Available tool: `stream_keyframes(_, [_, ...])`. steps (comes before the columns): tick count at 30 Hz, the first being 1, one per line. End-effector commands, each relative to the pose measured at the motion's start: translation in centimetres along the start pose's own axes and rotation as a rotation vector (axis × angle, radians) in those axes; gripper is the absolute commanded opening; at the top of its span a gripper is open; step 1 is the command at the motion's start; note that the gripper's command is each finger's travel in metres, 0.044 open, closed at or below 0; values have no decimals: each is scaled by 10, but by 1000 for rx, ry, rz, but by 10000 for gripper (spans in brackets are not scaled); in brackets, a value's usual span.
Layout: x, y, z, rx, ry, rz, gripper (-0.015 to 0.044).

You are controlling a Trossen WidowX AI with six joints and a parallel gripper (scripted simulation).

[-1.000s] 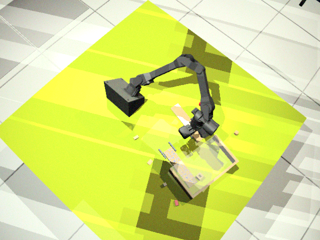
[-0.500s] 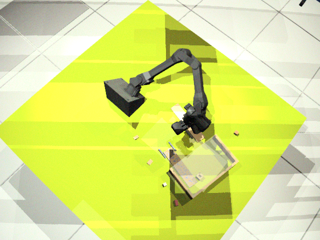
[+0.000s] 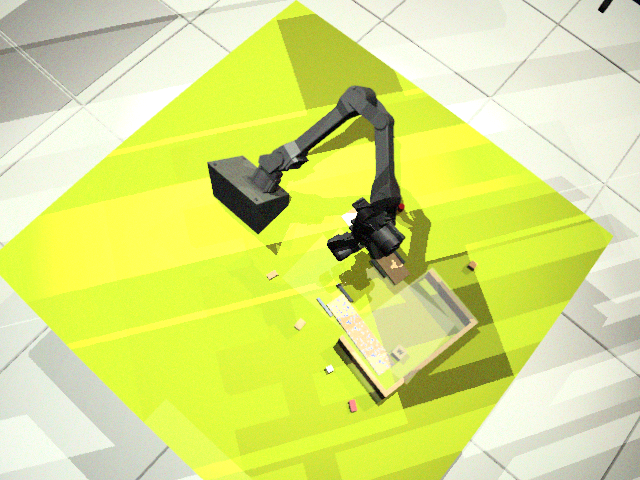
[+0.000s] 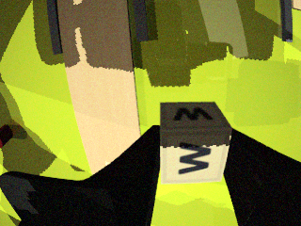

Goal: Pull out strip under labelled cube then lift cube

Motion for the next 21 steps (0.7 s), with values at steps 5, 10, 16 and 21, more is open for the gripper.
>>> stream_keyframes(5, [1,1,34,-12,3,7,0])
stream_keyframes(10, [1,1,34,-12,3,7,0])
stream_keyframes(16, [1,1,34,-12,3,7,0])
stream_keyframes(21, [1,1,34,-12,3,7,0])
Point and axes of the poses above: the point midway between the two fingers, 35 mm back from their tips, its own z axis back along the fingers, its own x axis across the jaws, y = z × x, the point moved 5 cm from there along z, back along the fingers, and after that the axes turned 1 degree about z, right-handed, at the moved point
